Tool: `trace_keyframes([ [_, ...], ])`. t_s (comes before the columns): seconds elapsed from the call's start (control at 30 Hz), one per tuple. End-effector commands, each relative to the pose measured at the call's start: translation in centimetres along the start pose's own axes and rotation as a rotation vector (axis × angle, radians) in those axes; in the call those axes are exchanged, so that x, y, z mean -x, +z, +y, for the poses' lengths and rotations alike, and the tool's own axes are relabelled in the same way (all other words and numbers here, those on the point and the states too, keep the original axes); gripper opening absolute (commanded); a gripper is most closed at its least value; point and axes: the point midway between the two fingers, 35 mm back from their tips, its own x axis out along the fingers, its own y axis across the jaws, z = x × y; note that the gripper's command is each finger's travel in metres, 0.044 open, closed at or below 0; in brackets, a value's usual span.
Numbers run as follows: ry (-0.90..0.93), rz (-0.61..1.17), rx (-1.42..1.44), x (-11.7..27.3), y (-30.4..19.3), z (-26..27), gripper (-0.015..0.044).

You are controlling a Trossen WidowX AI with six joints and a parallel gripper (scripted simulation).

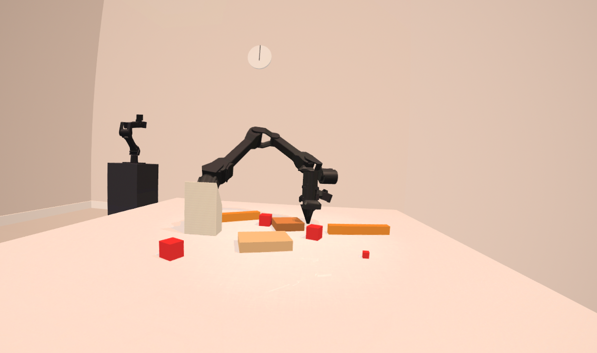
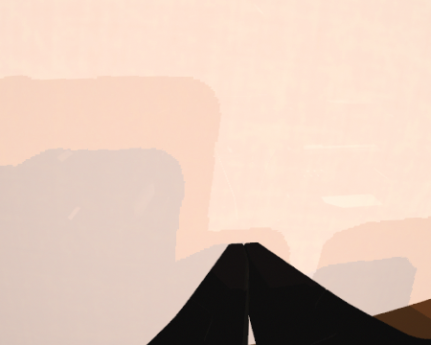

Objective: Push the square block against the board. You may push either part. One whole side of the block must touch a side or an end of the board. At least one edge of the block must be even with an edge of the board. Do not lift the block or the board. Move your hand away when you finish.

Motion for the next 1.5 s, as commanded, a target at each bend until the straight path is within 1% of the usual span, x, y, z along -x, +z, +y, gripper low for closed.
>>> trace_keyframes([
  [0.0, -0.003, -0.003, 0.007, 0.0, 0.7, 0.1, 0.0],
  [0.27, -0.003, -0.003, 0.007, 0.0, 1.9, 0.1, 0.0],
  [0.33, -0.001, -0.001, 0.002, 0.3, 1.6, 0.1, 0.0],
  [0.47, -0.005, -0.002, 0.007, 5.2, 1.5, 0.1, 0.0],
  [0.67, -0.012, -0.017, 0.004, 5.5, 1.7, -0.3, 0.0],
  [0.87, -0.008, -0.003, 0.158, 5.5, -0.3, -2.9, 0.0],
  [1.03, -0.007, -0.001, 0.176, 5.4, -0.6, -3.2, 0.0],
  [1.1, -0.007, -0.001, 0.176, 4.2, -0.5, -3.3, 0.0],
  [1.17, -0.006, -0.001, 0.176, 1.2, -0.5, -3.2, 0.0],
  [1.2, -0.004, -0.002, 0.176, 0.3, -0.6, -3.2, 0.0],
  [1.47, -0.003, -0.002, 0.176, 0.0, -0.7, -3.2, 0.0],
])
